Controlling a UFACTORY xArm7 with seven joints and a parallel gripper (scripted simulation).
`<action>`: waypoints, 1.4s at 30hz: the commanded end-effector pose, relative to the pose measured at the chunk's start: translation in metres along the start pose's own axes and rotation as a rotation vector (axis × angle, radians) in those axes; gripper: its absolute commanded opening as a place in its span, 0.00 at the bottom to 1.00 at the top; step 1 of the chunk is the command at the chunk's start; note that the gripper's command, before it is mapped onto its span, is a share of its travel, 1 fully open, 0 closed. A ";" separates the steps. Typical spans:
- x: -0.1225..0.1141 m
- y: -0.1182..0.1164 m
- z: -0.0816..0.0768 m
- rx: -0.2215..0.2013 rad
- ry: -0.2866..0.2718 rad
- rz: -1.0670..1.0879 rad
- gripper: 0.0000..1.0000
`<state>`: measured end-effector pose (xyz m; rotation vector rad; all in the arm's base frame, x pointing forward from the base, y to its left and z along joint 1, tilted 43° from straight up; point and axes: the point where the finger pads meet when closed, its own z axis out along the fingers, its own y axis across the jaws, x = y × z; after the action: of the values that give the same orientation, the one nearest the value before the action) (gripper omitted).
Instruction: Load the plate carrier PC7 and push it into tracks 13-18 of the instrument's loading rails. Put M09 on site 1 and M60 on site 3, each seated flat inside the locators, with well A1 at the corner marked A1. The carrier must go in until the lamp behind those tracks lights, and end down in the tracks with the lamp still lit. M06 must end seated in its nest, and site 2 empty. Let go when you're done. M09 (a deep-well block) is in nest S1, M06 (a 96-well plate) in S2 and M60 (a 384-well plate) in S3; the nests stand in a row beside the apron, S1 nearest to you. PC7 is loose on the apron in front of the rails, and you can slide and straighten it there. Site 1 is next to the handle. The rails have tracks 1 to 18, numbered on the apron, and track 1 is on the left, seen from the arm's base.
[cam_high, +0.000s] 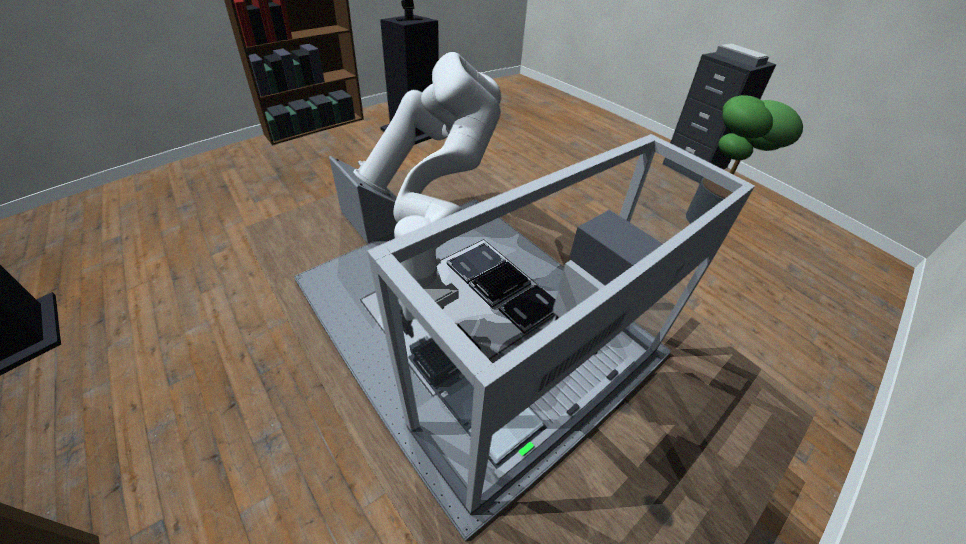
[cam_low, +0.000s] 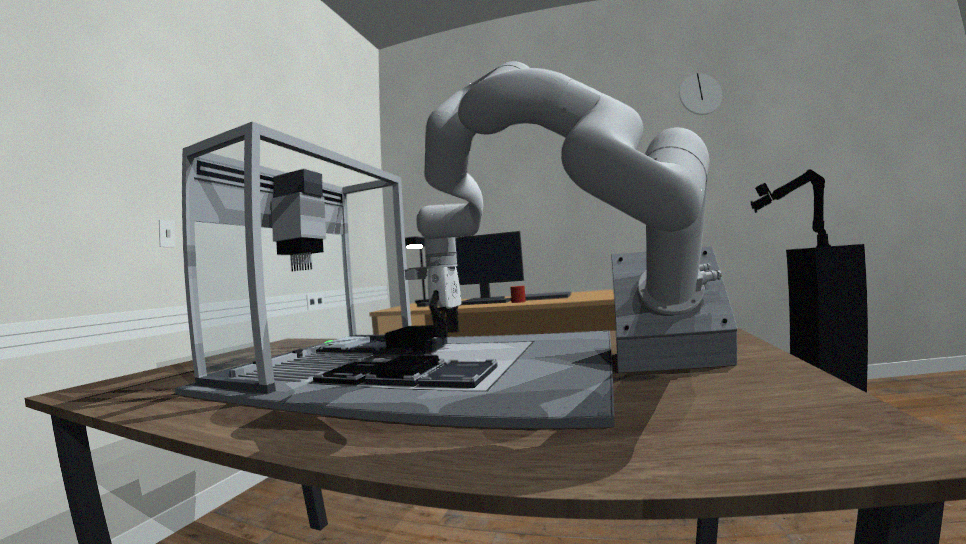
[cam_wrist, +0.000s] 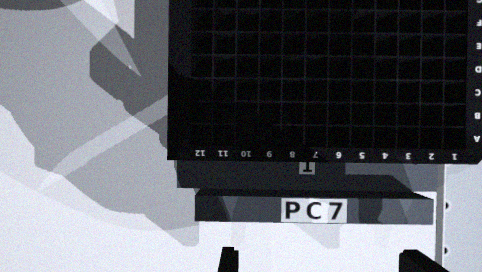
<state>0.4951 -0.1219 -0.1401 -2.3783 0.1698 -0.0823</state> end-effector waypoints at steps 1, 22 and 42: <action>0.001 0.001 -0.008 -0.003 0.004 0.000 0.82; 0.001 0.001 -0.040 -0.003 0.004 0.000 0.82; 0.001 0.001 -0.067 -0.003 0.004 0.000 0.82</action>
<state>0.4886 -0.1643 -0.0950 -2.3789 0.1701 -0.0831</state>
